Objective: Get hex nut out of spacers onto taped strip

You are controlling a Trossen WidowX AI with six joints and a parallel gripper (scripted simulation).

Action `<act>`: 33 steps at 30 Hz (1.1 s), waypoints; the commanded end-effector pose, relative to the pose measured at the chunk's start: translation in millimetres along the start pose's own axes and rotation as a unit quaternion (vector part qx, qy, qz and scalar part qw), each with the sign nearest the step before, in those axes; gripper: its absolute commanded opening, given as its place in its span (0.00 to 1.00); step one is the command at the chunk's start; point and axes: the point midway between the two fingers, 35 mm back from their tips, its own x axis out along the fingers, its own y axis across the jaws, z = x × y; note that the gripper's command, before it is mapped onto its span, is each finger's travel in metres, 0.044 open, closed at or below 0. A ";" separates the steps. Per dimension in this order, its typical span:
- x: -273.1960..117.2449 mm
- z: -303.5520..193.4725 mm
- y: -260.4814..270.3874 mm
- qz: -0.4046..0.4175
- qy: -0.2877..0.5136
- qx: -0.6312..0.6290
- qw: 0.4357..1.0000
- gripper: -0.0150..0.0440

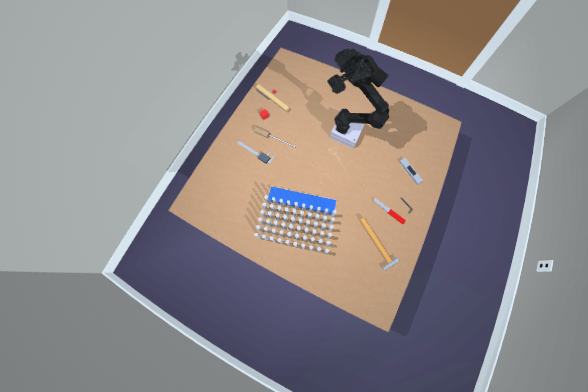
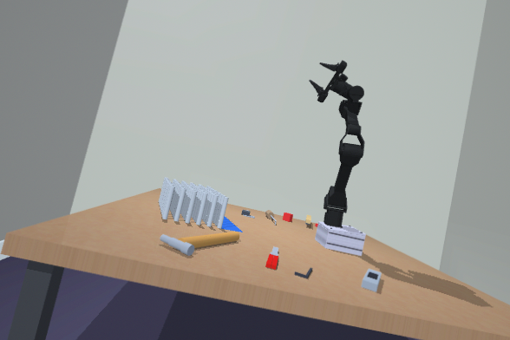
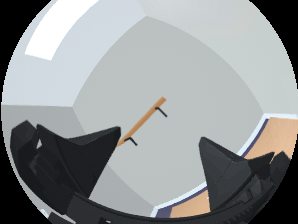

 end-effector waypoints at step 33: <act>89.1 25.6 -299.0 -0.012 -0.011 -0.083 0.996 1.00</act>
